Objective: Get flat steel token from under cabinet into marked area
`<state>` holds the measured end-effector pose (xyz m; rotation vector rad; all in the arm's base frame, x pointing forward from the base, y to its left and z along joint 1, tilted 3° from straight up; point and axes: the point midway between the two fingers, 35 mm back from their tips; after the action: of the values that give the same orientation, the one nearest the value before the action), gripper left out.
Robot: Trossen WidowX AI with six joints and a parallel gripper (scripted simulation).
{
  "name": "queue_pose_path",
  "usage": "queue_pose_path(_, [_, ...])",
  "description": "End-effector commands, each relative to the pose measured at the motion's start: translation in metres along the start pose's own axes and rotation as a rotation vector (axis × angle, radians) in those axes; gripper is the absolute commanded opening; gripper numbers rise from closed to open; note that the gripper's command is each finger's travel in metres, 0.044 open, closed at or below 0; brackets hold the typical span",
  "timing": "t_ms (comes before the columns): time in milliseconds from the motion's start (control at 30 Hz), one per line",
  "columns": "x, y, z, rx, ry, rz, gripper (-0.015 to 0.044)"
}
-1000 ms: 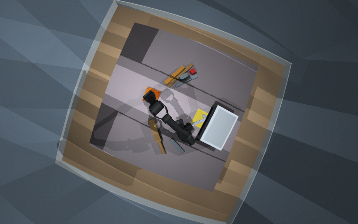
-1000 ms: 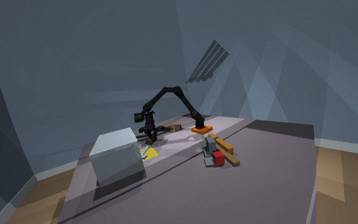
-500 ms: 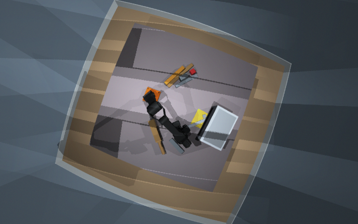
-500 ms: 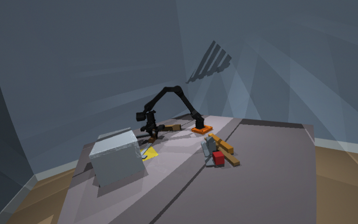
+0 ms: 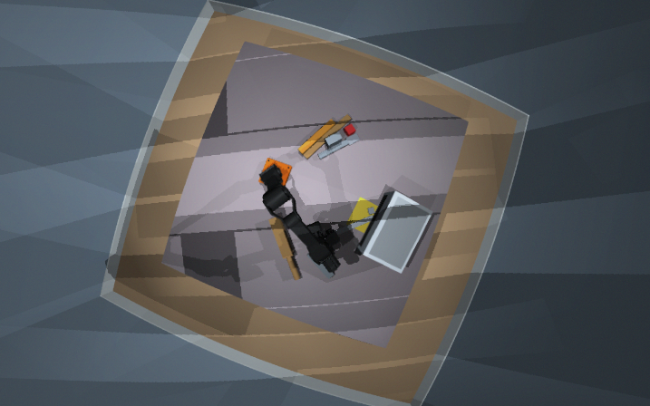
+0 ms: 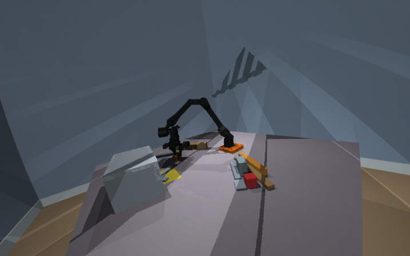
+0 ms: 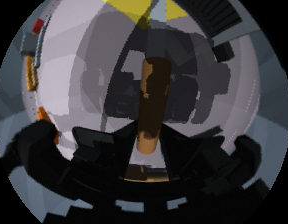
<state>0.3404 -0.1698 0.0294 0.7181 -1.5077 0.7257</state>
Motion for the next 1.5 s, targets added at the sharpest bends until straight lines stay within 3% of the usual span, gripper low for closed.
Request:
queue_pose_path(0, [-0.001, 0.001, 0.009, -0.002, -0.002, -0.004, 0.0000])
queue_pose_path(500, [-0.001, 0.001, 0.036, -0.002, 0.000, -0.004, 0.0000])
queue_pose_path(1467, [0.022, 0.003, 0.038, -0.006, 0.000, -0.004, 0.0000])
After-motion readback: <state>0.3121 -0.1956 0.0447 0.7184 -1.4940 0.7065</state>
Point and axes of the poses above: the point midway between the two fingers, 35 mm back from their tips, its own x axis back along the fingers, its own y axis across the jaws, z = x × y, and after that the axes turned 3 degrees about x, right-handed
